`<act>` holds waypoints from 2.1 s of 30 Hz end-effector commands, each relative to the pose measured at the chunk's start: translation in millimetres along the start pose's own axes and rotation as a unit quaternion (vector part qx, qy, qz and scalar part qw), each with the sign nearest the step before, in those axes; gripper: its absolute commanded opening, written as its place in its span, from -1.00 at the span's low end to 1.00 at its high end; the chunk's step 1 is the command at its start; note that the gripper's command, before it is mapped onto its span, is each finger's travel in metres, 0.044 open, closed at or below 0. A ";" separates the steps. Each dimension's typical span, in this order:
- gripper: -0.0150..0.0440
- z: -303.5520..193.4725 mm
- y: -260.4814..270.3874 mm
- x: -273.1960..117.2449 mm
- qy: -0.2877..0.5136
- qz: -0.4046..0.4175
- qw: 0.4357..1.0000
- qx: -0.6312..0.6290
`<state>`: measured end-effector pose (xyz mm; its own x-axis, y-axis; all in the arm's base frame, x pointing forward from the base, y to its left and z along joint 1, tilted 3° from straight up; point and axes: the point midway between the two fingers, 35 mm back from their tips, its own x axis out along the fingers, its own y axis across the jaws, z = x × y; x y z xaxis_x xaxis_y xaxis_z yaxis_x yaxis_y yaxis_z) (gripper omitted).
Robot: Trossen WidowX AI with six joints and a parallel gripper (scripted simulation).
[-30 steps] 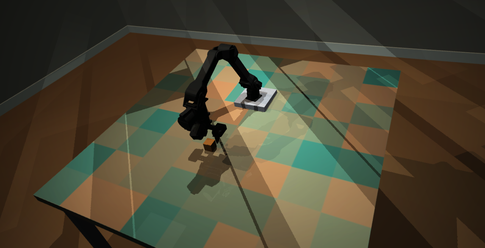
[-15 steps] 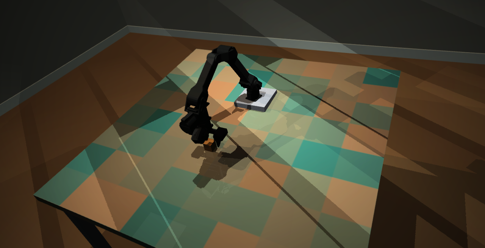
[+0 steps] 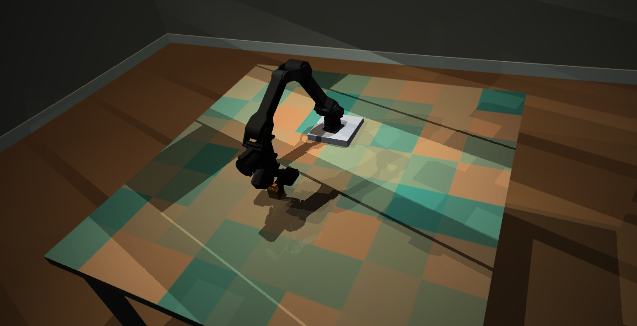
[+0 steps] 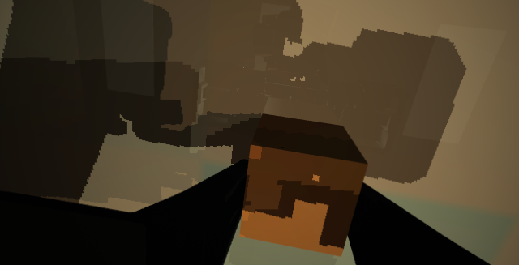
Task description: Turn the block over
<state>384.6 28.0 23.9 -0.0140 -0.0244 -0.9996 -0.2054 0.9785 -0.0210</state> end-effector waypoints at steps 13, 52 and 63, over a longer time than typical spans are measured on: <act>-0.39 0.4 -0.5 -3.8 -0.001 -0.002 1.000 0.002; -0.49 -0.2 -1.0 -20.3 -0.211 -0.001 0.977 0.003; -0.49 -4.0 -0.6 -20.6 -0.257 -0.002 0.966 0.002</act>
<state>379.9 26.5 42.2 0.4597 0.0700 -0.8853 -0.1951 0.9805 -0.0238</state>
